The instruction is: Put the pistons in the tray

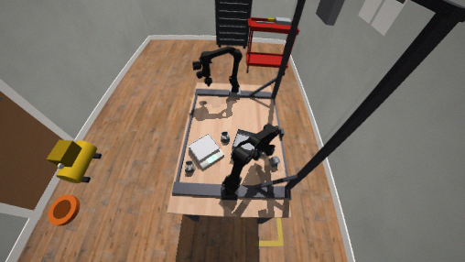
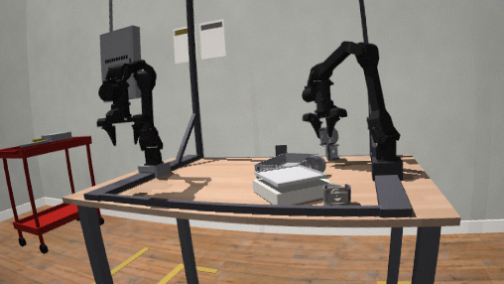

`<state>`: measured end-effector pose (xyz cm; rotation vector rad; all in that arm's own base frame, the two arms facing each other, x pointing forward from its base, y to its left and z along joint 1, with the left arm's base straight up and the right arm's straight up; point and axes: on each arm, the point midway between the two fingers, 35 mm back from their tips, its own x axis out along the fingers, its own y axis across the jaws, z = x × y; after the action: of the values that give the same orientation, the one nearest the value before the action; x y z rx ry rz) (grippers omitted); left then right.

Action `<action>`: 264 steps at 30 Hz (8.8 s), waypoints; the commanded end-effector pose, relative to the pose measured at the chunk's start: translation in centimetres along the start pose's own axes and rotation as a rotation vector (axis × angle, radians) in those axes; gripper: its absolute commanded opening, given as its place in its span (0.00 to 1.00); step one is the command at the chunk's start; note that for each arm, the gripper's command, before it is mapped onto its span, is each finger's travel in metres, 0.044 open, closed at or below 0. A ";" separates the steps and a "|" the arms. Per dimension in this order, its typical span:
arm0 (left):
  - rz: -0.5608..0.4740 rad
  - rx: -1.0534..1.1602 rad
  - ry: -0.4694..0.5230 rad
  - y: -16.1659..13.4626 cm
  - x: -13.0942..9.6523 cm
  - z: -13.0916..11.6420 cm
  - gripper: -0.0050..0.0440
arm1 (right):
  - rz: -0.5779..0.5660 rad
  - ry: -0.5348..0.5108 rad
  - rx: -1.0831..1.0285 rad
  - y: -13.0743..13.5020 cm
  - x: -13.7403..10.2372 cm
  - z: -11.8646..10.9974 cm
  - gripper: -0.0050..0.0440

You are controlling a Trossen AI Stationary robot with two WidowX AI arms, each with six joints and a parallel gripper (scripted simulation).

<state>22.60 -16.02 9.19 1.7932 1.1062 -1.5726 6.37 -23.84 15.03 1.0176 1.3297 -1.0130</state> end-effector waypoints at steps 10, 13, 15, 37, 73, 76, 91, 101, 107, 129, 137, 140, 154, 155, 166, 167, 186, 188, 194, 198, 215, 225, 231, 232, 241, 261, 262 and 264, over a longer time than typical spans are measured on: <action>0.025 -0.005 0.002 0.4 1.4 -0.1 0.43 | 0.002 -0.032 0.001 0.0 -0.8 0.5 0.92; 0.026 -0.006 0.001 0.5 1.8 -0.1 0.43 | 0.002 -0.032 0.001 0.0 -0.8 0.5 0.92; 0.024 -0.006 0.002 0.5 2.2 0.0 0.43 | 0.002 -0.032 0.001 0.0 -0.8 0.5 0.92; 0.024 -0.005 0.002 0.7 5.2 0.3 0.43 | 0.002 -0.032 0.001 0.0 -0.8 0.5 0.92; 0.034 -0.007 0.001 1.2 7.7 0.7 0.43 | 0.002 -0.032 0.001 0.0 -0.8 0.5 0.92; 0.036 -0.008 0.000 1.2 7.7 0.7 0.43 | 0.002 -0.032 0.001 0.0 -0.8 0.5 0.92; 0.044 -0.010 -0.003 1.3 7.6 0.7 0.43 | 0.002 -0.032 0.001 0.0 -0.8 0.5 0.92; 0.044 -0.010 -0.003 1.4 7.7 0.8 0.43 | 0.002 -0.032 0.001 0.0 -0.8 0.5 0.92; 0.044 -0.010 -0.003 1.4 7.7 0.8 0.43 | 0.002 -0.032 0.001 0.0 -0.8 0.5 0.92; 0.044 -0.010 -0.003 1.4 7.8 0.8 0.43 | 0.002 -0.032 0.001 0.0 -0.8 0.5 0.92; 0.029 -0.006 0.001 1.1 8.0 0.7 0.43 | 0.002 -0.032 0.001 0.0 -0.8 0.5 0.92; 0.044 -0.010 -0.003 1.3 7.7 0.8 0.43 | 0.002 -0.032 0.001 0.0 -0.8 0.5 0.92; 0.044 -0.010 -0.003 1.3 7.7 0.8 0.62 | 0.002 -0.032 0.001 0.0 -0.8 0.5 0.92; 0.044 -0.010 -0.003 1.3 7.7 0.8 0.62 | 0.002 -0.032 0.001 0.0 -0.8 0.5 0.92; 0.044 -0.010 -0.003 1.3 7.6 0.8 0.62 | 0.002 -0.032 0.001 0.0 -0.8 0.5 0.92; 0.044 -0.010 -0.003 1.3 7.6 0.8 0.62 | 0.002 -0.032 0.001 0.0 -0.8 0.5 0.92; 0.044 -0.010 -0.003 1.3 7.6 0.8 0.62 | 0.002 -0.032 0.001 0.0 -0.8 0.5 0.92; 0.044 -0.010 -0.003 1.3 7.6 0.8 0.62 | 0.002 -0.032 0.001 0.0 -0.8 0.5 0.92; 0.044 -0.010 -0.003 1.3 7.6 0.8 0.62 | 0.002 -0.032 0.001 0.0 -0.8 0.5 0.92; 0.044 -0.010 -0.003 1.3 7.6 0.8 0.62 | 0.002 -0.032 0.001 0.0 -0.8 0.5 0.92; 0.044 -0.010 -0.003 1.3 7.6 0.8 0.87 | 0.002 -0.032 0.001 0.0 -0.8 0.5 0.92; 0.044 -0.010 -0.003 1.3 7.6 0.8 0.87 | 0.002 -0.032 0.001 0.0 -0.8 0.5 0.92; 0.044 -0.010 -0.003 1.3 7.6 0.8 0.87 | 0.002 -0.032 0.001 0.0 -0.8 0.5 0.92; 0.044 -0.010 -0.003 1.3 7.6 0.8 0.87 | 0.002 -0.032 0.001 0.0 -0.8 0.5 0.92; 0.065 -0.015 -0.003 1.6 6.4 0.7 0.87 | 0.002 -0.032 0.001 0.0 -0.8 0.5 0.92; 0.065 -0.014 -0.008 1.5 3.4 0.8 0.87 | 0.002 -0.032 0.001 0.0 -0.8 0.5 0.92; 0.065 -0.014 -0.008 1.5 3.2 0.8 0.87 | 0.002 -0.032 0.001 0.0 -0.8 0.5 0.92; 0.065 -0.014 -0.009 1.4 2.8 0.8 0.87 | 0.002 -0.032 0.001 0.0 -0.8 0.5 0.92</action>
<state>22.78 -15.83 4.05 1.7933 1.1035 -1.5647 6.37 -23.84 15.03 1.0176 1.3297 -1.0130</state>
